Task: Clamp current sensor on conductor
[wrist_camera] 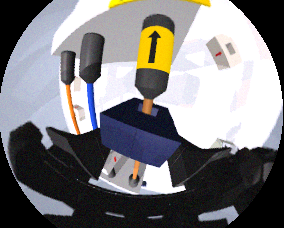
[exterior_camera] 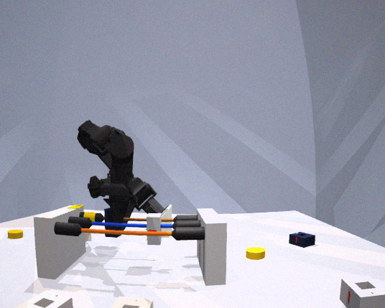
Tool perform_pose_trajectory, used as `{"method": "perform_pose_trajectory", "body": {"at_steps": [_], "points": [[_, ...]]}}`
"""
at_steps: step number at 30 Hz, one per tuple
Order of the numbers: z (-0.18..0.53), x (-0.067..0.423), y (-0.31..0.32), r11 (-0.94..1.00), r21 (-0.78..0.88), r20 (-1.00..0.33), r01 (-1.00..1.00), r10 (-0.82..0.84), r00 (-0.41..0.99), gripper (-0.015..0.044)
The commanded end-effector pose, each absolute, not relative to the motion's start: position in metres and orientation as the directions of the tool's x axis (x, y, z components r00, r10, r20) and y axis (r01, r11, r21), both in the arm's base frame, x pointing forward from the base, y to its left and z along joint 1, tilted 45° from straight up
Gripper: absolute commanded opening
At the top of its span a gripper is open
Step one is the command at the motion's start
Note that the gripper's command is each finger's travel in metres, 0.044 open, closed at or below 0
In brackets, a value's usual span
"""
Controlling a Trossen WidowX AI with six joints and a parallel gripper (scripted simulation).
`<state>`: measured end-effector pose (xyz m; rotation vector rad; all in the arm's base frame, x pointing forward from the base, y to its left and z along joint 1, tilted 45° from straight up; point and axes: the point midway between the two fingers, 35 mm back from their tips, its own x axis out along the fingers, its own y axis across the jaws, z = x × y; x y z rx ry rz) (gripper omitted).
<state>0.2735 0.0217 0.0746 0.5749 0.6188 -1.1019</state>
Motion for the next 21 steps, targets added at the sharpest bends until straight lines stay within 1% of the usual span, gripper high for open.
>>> {"method": "perform_pose_trajectory", "body": {"at_steps": [1, 8, 15, 16, 21], "points": [[0.0746, 0.2737, 0.0219, 0.344, 0.119, -0.707, 0.931, -0.629, 0.323, 0.0245], [0.0746, 0.2737, 0.0219, 0.344, 0.119, -0.707, 0.931, -0.629, 0.323, 0.0198], [0.0753, 0.2733, 0.0223, 0.346, 0.121, -0.707, 0.93, -0.628, 0.325, 0.0015], [0.0753, 0.2733, 0.0223, 0.346, 0.121, -0.707, 0.93, -0.628, 0.325, 0.0], [0.0753, 0.2733, 0.0223, 0.346, 0.121, -0.707, 0.93, -0.628, 0.325, 0.0]]}}
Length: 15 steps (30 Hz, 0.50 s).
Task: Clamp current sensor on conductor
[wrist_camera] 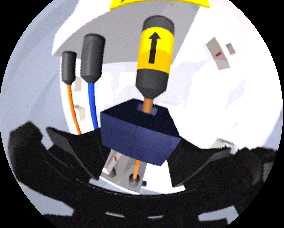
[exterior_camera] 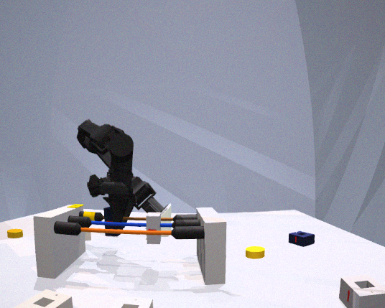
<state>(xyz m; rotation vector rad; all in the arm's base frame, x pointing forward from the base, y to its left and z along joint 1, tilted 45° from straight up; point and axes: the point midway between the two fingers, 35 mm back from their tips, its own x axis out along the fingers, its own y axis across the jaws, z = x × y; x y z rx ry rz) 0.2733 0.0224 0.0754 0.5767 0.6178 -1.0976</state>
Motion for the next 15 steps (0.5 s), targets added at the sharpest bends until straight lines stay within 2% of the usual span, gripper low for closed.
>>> {"method": "perform_pose_trajectory", "body": {"at_steps": [1, 15], "points": [[0.0753, 0.2733, 0.0223, 0.346, 0.121, -0.707, 0.93, -0.628, 0.325, 0.0], [0.0782, 0.2715, 0.0183, 0.334, 0.103, -0.709, 0.937, -0.636, 0.305, 0.0]]}}
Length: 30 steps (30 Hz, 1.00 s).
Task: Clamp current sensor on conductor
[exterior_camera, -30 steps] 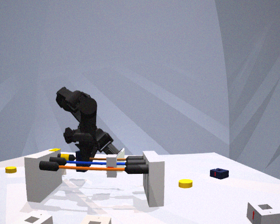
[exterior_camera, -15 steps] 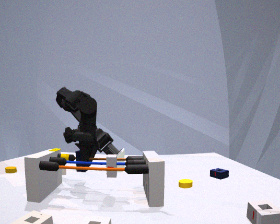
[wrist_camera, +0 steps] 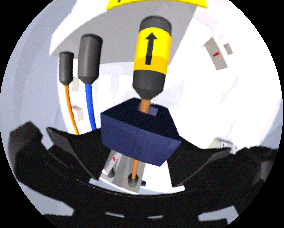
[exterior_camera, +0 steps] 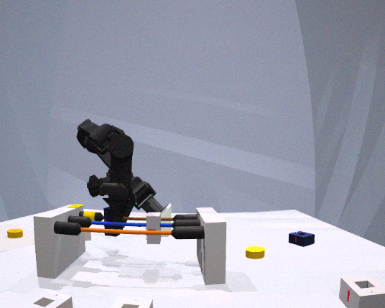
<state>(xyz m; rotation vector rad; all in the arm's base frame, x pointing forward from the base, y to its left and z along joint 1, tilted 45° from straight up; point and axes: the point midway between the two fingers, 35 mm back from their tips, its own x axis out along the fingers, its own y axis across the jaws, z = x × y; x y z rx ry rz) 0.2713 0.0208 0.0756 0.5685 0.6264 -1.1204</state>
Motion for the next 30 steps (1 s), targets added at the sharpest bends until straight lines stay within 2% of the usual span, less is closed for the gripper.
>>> {"method": "perform_pose_trajectory", "body": {"at_steps": [1, 16, 26, 30], "points": [[0.0789, 0.2717, 0.0175, 0.337, 0.105, -0.708, 0.936, -0.636, 0.308, 0.0], [0.0762, 0.2724, 0.013, 0.339, 0.107, -0.708, 0.935, -0.634, 0.311, 0.0], [0.0786, 0.2722, 0.0162, 0.338, 0.109, -0.711, 0.935, -0.63, 0.311, 0.0263], [0.0786, 0.2722, 0.0162, 0.338, 0.109, -0.711, 0.935, -0.63, 0.311, 0.0277]]}}
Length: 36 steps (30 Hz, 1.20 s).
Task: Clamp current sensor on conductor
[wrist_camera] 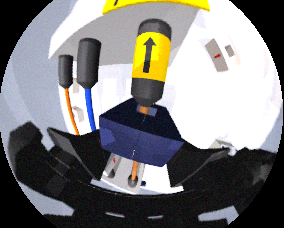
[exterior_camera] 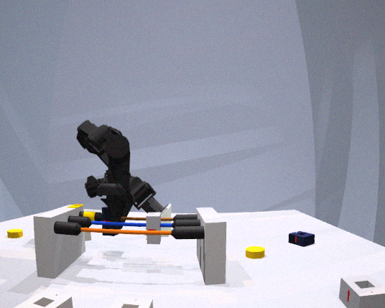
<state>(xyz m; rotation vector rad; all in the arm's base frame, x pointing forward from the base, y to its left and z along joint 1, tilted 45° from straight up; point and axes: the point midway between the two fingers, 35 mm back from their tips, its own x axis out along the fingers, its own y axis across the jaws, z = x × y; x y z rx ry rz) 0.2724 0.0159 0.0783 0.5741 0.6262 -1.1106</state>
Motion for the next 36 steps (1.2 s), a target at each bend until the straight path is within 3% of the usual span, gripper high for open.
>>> {"method": "perform_pose_trajectory", "body": {"at_steps": [1, 29, 35, 36], "points": [[0.0786, 0.2722, 0.0162, 0.338, 0.109, -0.711, 0.935, -0.63, 0.311, 0.0277], [0.0786, 0.2722, 0.0162, 0.338, 0.109, -0.711, 0.935, -0.63, 0.311, 0.0277], [0.0786, 0.2722, 0.0162, 0.338, 0.109, -0.711, 0.935, -0.63, 0.311, 0.0435], [0.0786, 0.2722, 0.0162, 0.338, 0.109, -0.711, 0.935, -0.63, 0.311, 0.044]]}}
